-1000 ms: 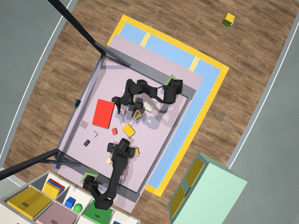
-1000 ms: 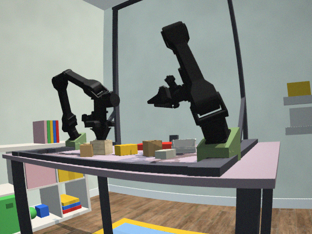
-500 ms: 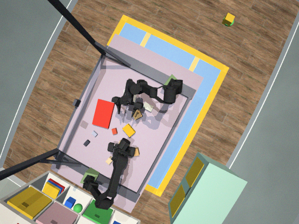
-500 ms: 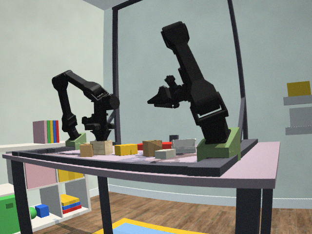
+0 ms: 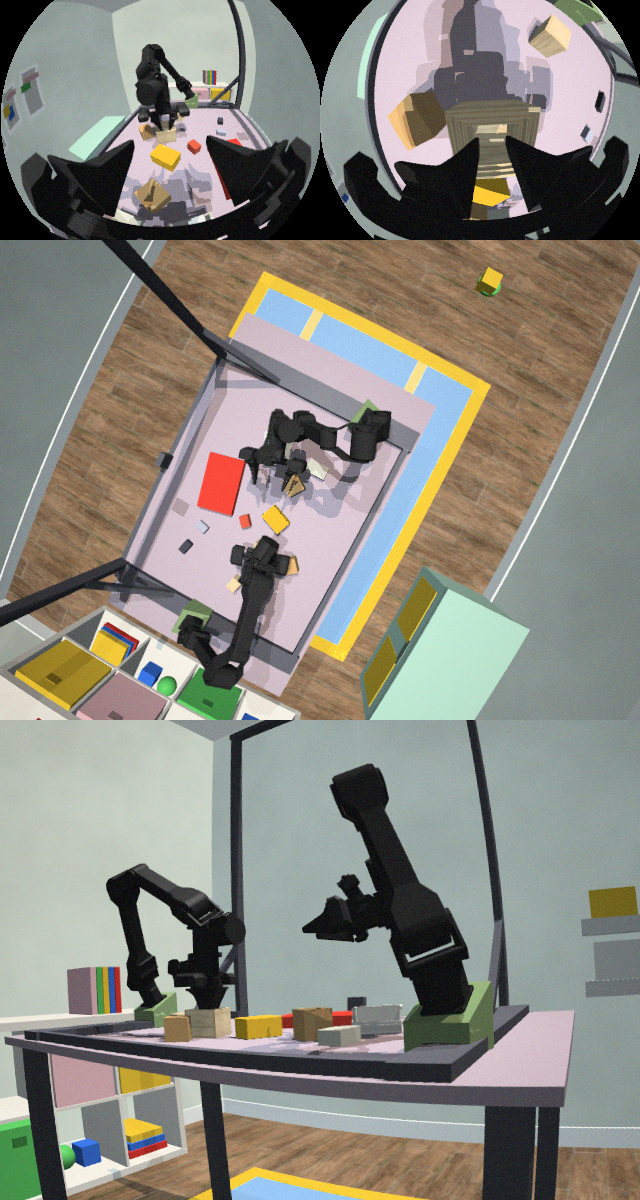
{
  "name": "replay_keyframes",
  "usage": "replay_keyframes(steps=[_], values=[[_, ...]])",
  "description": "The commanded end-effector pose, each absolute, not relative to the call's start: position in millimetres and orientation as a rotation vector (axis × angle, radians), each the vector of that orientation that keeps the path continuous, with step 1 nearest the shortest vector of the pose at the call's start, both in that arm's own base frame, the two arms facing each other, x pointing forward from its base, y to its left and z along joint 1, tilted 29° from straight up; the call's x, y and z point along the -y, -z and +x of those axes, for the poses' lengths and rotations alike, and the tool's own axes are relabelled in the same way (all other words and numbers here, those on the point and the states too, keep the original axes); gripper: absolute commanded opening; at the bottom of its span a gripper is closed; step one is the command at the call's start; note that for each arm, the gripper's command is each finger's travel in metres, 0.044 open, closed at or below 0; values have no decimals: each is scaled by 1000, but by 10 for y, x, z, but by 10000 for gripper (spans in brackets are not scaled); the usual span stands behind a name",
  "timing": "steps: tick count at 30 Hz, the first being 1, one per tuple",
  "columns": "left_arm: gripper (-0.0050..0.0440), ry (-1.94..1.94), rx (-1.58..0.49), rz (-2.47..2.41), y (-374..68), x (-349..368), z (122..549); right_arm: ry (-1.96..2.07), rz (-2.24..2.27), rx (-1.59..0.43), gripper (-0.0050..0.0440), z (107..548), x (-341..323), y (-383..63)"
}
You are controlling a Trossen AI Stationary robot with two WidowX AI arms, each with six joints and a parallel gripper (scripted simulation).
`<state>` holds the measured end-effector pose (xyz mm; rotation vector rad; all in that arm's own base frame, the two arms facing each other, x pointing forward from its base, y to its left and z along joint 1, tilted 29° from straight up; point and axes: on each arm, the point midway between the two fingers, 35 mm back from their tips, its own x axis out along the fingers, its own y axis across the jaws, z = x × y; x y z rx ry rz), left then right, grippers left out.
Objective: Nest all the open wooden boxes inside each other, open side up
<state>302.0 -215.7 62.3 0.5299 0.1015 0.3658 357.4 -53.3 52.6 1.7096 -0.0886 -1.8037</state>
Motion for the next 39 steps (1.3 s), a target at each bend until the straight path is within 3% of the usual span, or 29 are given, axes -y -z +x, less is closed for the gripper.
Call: replay_keyframes(steps=[1, 20, 27, 39], values=[[400, -366, -97, 520, -649, 2176, 3023, 1783, 1732, 97, 114, 3606, 527, -599], [400, -366, -97, 520, -649, 2176, 3023, 1783, 1732, 97, 0, 3606, 527, -599], [400, -366, -97, 520, -649, 2176, 3023, 1775, 1728, 86, 0, 3622, 522, -620], [400, -366, -97, 520, -649, 2176, 3023, 1563, 1287, -413, -3, 3636, 408, -845]])
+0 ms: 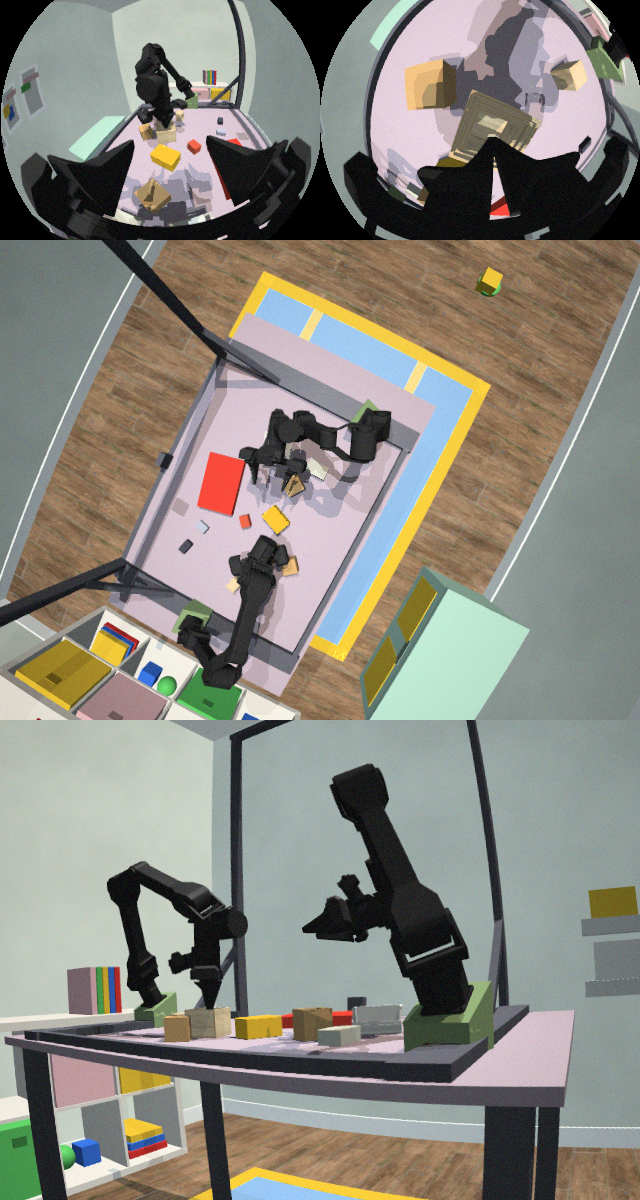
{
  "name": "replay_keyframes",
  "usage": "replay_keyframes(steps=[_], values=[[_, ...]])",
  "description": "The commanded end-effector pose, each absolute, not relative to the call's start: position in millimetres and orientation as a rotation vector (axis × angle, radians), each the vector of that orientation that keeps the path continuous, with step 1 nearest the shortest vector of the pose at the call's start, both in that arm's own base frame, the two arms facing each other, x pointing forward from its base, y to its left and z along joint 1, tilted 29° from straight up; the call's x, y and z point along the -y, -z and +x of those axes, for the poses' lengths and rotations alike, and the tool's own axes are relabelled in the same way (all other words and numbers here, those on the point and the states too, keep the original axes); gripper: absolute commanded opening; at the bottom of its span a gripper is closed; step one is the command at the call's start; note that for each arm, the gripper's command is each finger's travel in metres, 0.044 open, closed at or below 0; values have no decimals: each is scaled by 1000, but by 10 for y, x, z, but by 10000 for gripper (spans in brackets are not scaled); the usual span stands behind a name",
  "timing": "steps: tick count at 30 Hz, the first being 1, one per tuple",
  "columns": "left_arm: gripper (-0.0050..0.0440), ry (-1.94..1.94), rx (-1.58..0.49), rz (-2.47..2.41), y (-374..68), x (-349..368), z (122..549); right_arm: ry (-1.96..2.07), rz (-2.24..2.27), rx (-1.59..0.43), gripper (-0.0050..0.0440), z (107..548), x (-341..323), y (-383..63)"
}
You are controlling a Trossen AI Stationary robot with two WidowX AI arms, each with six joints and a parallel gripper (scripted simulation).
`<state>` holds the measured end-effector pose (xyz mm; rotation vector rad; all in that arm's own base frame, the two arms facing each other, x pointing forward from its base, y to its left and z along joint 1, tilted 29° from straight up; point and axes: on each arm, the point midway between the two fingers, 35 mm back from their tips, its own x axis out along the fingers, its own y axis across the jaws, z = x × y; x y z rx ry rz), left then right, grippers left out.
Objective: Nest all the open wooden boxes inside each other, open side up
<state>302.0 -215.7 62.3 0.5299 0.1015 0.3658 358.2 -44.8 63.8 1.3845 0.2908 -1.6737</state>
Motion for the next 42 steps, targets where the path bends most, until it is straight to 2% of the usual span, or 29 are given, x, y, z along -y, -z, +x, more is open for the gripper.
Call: replay_keyframes(steps=[1, 4, 7, 13, 29, 42], values=[[400, -366, -97, 520, -649, 2176, 3023, 1546, 1252, -446, -3, 3636, 401, -857], [400, -366, -97, 520, -649, 2176, 3023, 1527, 1218, -478, -4, 3635, 394, -869], [400, -366, -97, 520, -649, 2176, 3023, 1444, 1066, -613, -5, 3630, 365, -920], [400, -366, -97, 520, -649, 2176, 3023, 1316, 851, -787, -50, 3622, 325, -993], [400, -366, -97, 520, -649, 2176, 3023, 934, 291, -1149, -50, 3590, 224, -1179], [400, -366, -97, 520, -649, 2176, 3023, 578, -164, -1359, -50, 3554, 146, -1328]])
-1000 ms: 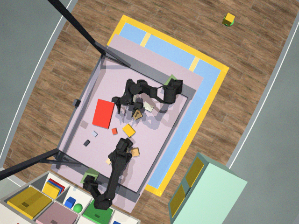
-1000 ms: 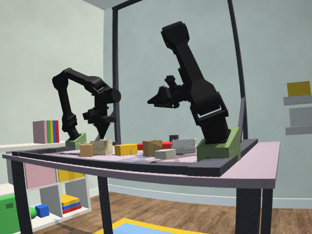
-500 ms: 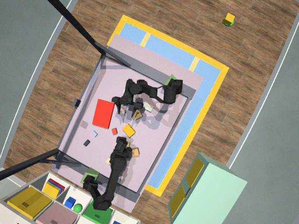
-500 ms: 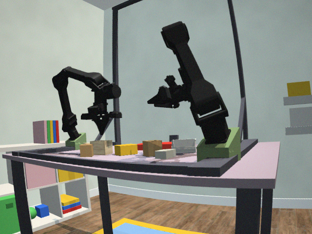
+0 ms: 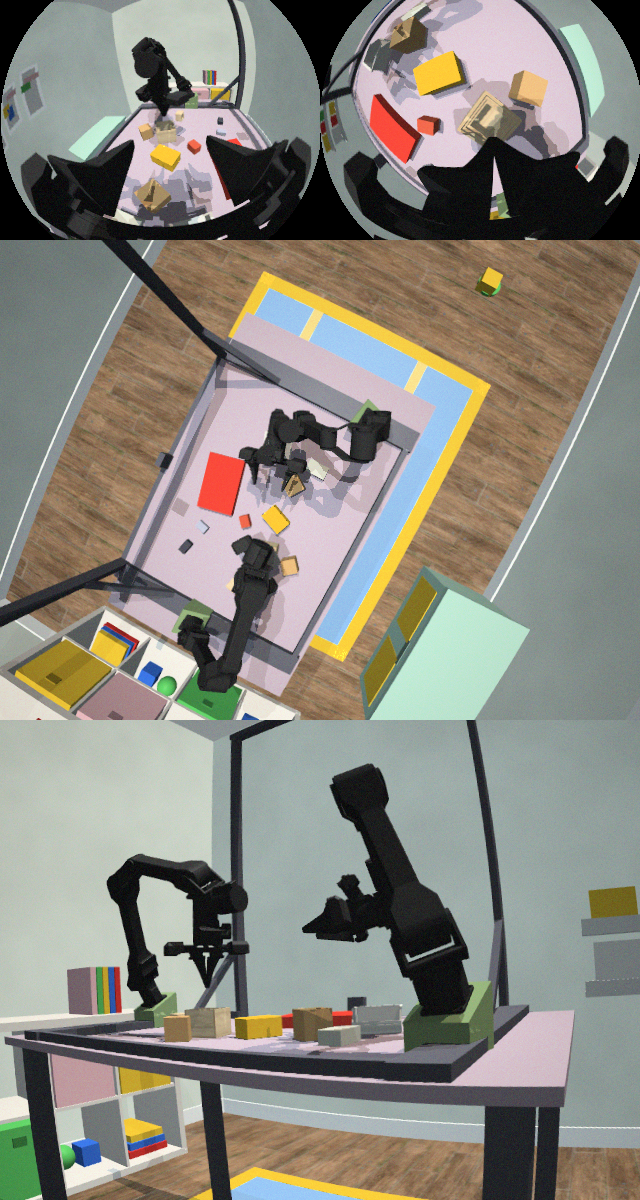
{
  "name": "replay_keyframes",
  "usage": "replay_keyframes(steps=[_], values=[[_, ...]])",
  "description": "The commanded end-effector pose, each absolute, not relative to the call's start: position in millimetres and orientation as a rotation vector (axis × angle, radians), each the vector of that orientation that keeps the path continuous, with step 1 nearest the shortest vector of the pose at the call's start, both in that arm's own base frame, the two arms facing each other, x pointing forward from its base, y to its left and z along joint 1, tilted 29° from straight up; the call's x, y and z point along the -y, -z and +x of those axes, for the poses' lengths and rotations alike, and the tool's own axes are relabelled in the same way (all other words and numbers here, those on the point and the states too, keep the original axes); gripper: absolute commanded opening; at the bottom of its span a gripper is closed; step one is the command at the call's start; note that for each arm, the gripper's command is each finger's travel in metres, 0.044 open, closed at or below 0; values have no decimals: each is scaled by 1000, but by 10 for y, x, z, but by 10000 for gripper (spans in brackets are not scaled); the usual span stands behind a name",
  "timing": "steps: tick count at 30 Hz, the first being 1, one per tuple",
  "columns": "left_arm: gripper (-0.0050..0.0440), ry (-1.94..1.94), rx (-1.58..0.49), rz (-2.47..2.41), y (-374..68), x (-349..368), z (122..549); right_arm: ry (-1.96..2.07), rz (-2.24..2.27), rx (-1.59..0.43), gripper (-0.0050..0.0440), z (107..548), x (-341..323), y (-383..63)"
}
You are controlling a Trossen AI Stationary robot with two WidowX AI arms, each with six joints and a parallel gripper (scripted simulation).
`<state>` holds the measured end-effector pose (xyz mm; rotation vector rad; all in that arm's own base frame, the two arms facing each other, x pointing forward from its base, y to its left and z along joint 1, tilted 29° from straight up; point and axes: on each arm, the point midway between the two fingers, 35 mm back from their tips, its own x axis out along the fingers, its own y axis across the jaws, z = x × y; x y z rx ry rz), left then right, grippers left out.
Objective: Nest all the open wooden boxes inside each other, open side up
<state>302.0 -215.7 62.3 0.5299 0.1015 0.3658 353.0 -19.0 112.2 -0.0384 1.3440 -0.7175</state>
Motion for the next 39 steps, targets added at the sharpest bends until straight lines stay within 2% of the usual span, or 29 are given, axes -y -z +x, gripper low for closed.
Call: replay_keyframes(steps=[1, 7, 14, 15, 28, 30, 33, 39], values=[[400, -366, -97, 520, -649, 2176, 3023, 547, -201, -1372, -50, 3551, 141, -1338], [400, -366, -97, 520, -649, 2176, 3023, 383, -393, -1436, -50, 3536, 115, -1390], [400, -366, -97, 520, -649, 2176, 3023, 382, -397, -1443, -50, 3525, 128, -1376], [400, -366, -97, 520, -649, 2176, 3023, 385, -399, -1457, 24, 3521, 129, -1325], [400, -332, -116, 528, -736, 2252, 3289, 340, -535, -1545, 336, 3360, 73, -1134], [400, -332, -116, 528, -736, 2252, 3289, 340, -535, -1545, 336, 3360, 73, -1134], [400, -321, -130, 538, -745, 2261, 3364, 326, -574, -1567, 400, 3313, 58, -1092], [400, -302, -156, 553, -755, 2264, 3478, 303, -637, -1601, 400, 3237, 37, -1028]])
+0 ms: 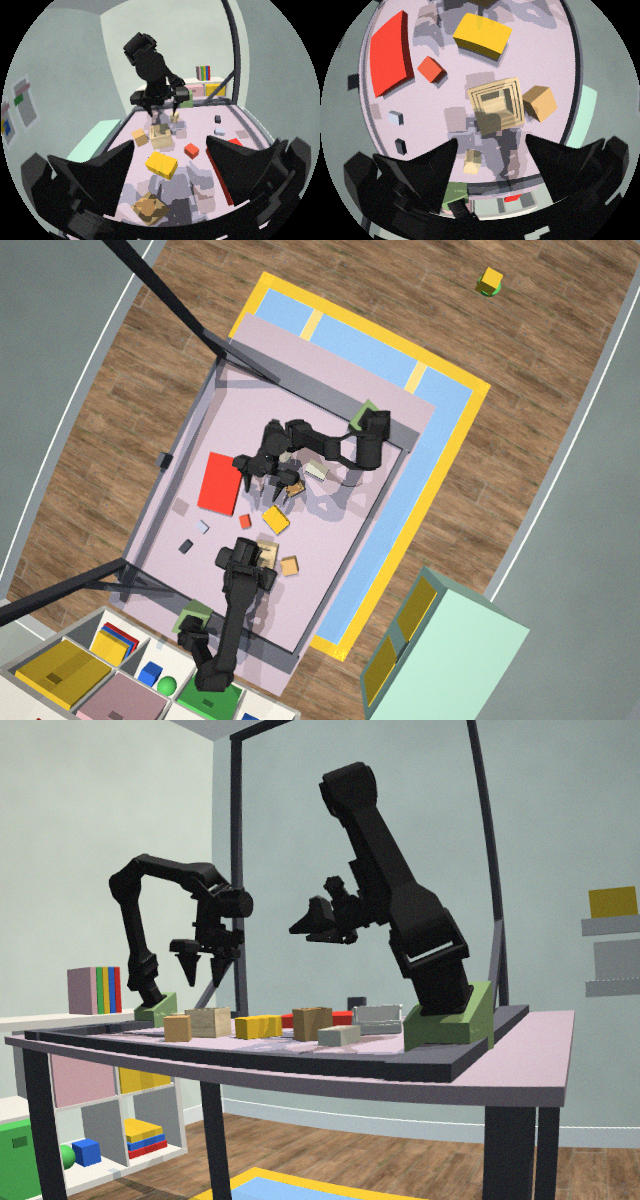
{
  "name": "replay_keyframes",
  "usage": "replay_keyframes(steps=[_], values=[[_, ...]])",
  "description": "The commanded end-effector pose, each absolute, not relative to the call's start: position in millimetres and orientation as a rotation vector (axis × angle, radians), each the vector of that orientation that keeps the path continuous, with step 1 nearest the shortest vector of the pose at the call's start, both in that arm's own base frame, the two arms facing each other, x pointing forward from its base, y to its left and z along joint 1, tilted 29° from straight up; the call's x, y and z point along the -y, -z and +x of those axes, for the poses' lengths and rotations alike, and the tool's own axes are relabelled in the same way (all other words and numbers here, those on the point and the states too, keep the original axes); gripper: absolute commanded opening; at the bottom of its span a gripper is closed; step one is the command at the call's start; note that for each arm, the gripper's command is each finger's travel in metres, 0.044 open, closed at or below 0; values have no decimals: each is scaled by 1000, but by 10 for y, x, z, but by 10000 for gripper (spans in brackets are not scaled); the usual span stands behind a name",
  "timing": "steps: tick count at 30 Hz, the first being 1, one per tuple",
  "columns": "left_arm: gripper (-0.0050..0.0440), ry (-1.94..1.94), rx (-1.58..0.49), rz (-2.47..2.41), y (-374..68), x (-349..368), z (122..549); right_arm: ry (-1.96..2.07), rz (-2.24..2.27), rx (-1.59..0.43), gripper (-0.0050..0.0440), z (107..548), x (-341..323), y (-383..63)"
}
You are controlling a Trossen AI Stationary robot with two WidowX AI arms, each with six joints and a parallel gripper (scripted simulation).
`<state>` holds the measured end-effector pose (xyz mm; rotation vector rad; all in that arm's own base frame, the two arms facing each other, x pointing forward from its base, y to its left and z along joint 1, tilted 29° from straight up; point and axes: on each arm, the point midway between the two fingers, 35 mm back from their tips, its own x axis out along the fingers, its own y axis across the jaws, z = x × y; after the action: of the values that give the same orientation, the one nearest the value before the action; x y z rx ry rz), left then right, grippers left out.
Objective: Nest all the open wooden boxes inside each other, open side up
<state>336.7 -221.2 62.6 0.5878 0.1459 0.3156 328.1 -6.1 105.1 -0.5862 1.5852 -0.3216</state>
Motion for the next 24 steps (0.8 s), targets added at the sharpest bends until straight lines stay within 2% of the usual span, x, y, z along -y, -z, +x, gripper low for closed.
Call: replay_keyframes(steps=[1, 24], values=[[400, -299, -161, 556, -756, 2263, 3497, 299, -648, -1607, 400, 3224, 33, -1018], [400, -230, -330, 599, -759, 2130, 3856, 199, -908, -1734, 400, 2916, -22, -809]])
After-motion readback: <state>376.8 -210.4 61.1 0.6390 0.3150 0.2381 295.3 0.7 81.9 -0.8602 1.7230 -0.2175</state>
